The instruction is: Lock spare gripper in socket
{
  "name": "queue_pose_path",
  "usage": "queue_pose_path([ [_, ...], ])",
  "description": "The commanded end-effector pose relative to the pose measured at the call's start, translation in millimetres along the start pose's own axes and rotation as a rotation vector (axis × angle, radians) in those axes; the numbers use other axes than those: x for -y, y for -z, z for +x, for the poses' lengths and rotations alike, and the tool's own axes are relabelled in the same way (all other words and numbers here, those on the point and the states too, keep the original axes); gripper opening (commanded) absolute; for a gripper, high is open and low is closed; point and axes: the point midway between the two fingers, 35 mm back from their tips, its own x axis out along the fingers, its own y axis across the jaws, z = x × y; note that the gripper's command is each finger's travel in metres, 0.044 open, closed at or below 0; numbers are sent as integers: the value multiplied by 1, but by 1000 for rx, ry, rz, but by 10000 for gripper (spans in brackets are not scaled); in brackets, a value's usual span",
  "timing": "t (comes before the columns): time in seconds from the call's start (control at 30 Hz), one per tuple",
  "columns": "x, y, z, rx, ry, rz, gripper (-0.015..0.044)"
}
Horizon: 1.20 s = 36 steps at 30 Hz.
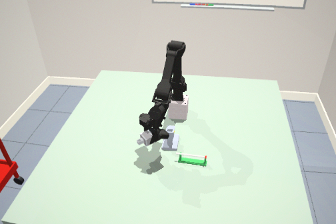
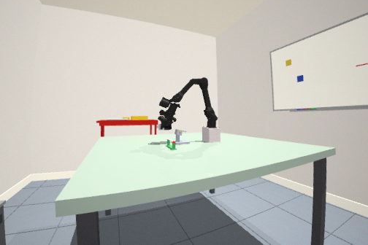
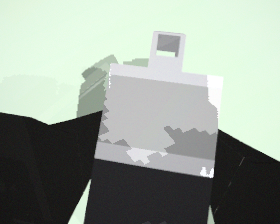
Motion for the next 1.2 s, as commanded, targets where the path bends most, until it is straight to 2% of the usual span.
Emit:
queue_pose_path([
  [0.0, -3, -13, -16, 25, -16, 4, 0],
  [0.47, 0, -4, -12, 6, 1, -20, 0],
  [1.17, -2, 49, -42, -100, 215, -790, 0],
])
